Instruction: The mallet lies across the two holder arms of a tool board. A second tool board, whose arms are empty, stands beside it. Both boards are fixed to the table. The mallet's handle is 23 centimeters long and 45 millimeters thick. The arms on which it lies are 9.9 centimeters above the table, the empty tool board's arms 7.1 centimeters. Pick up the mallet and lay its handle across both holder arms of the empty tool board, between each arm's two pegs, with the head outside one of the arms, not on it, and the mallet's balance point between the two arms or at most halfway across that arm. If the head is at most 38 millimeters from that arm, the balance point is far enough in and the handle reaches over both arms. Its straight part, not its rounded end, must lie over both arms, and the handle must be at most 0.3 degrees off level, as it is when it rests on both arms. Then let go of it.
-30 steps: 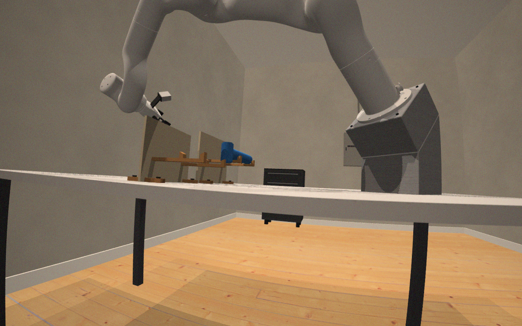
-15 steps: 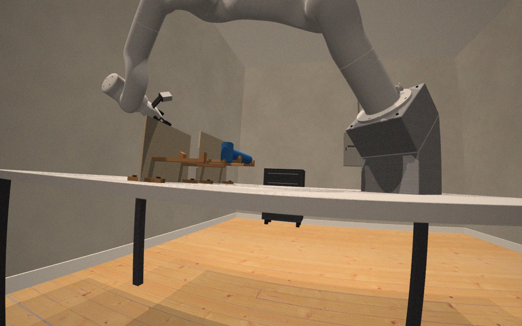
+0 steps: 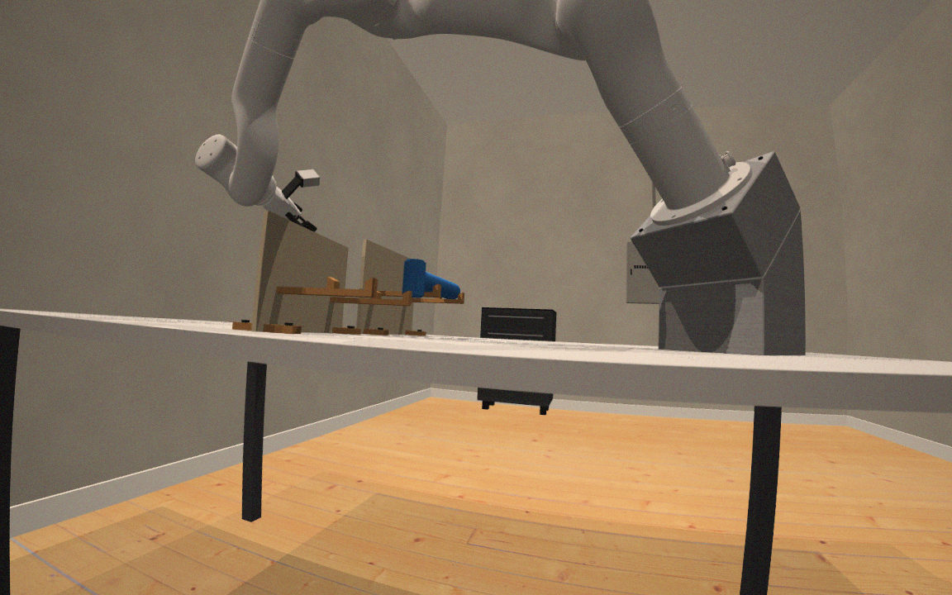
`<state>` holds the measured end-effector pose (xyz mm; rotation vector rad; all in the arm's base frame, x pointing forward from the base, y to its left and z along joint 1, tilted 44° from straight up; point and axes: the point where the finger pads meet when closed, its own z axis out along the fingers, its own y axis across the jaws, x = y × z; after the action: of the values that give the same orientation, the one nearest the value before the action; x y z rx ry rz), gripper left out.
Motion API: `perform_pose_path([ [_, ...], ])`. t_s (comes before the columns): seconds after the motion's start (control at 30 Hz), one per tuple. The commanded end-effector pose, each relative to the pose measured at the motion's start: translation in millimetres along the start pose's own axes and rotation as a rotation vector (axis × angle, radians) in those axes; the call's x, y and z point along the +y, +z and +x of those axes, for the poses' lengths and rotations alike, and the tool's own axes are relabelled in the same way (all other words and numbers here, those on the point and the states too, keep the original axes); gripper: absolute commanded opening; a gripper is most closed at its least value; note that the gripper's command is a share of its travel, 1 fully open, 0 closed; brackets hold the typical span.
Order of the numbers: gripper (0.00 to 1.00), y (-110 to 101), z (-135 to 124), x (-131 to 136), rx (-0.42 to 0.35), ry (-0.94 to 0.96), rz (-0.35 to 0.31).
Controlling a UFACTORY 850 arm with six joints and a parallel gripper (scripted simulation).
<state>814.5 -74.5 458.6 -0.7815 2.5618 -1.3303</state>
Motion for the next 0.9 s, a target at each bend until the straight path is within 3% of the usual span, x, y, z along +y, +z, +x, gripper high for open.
perform_pose_path([
  [0.0,1.00,29.7,6.2,-5.5,-0.063,-0.055,0.014],
  [0.2,1.00,75.8,19.8,-1.7,-0.178,-0.161,0.018],
  [0.27,1.00,75.8,19.8,-1.7,-0.178,-0.161,0.018],
  [0.33,1.00,99.9,31.1,7.7,-0.254,-0.229,0.009],
  [0.5,1.00,123.4,47.4,26.0,-0.348,-0.309,-0.015],
  [0.77,1.00,147.6,82.0,72.4,-0.518,-0.431,-0.085],
  [0.87,1.00,148.4,84.4,75.7,-0.528,-0.438,-0.090],
])
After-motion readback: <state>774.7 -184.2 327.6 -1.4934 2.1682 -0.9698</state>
